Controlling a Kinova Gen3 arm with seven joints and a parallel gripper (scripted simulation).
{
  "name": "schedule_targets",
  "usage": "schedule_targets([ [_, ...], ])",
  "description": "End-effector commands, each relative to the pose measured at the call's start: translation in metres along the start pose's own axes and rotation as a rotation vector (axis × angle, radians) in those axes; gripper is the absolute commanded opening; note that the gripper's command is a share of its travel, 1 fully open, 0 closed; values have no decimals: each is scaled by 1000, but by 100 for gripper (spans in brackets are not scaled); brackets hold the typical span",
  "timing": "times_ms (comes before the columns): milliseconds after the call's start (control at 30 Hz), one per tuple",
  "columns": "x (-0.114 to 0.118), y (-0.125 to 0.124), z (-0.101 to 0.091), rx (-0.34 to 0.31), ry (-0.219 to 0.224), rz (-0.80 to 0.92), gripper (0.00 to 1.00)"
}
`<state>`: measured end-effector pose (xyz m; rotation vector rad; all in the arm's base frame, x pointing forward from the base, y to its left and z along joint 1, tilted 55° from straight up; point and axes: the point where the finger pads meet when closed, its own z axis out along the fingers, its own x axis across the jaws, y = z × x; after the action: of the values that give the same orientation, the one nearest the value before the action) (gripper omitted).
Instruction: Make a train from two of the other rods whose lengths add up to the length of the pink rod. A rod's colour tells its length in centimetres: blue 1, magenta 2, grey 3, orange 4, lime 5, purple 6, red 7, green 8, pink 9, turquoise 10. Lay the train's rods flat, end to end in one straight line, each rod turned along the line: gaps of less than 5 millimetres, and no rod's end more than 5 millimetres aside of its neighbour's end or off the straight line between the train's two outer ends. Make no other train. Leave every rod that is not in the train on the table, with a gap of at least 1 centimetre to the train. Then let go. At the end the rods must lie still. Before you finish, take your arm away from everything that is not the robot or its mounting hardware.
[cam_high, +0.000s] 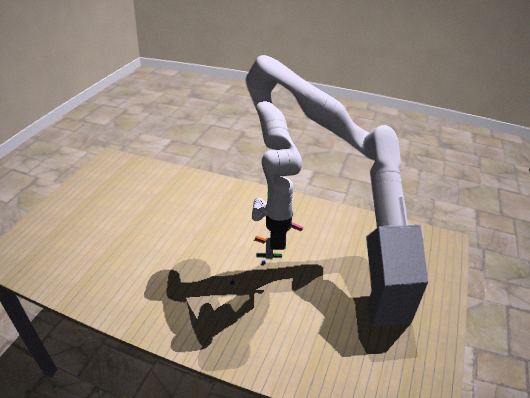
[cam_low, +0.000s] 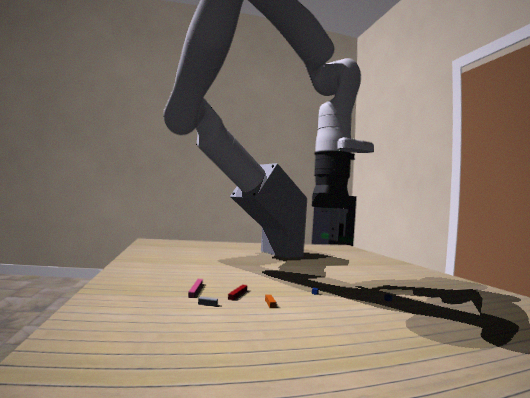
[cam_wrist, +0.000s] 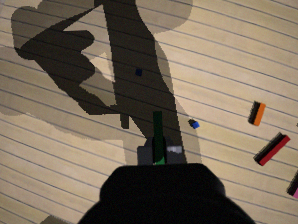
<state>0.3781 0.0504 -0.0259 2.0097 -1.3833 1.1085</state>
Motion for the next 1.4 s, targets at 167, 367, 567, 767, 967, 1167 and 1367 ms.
schedule_targets([
  [167,0,-1,-1,3,-2,0,24],
  [367,2,-6,-2,3,-3,-35,24],
  [567,7,-14,-2,4,-4,-97,24],
  [767,18,-31,-2,5,-5,-231,24],
  [967,33,-47,-2,4,-3,-364,24],
  [1167,40,-54,-2,4,-2,-425,24],
  [1367,44,-58,-2,3,-1,-459,24],
])
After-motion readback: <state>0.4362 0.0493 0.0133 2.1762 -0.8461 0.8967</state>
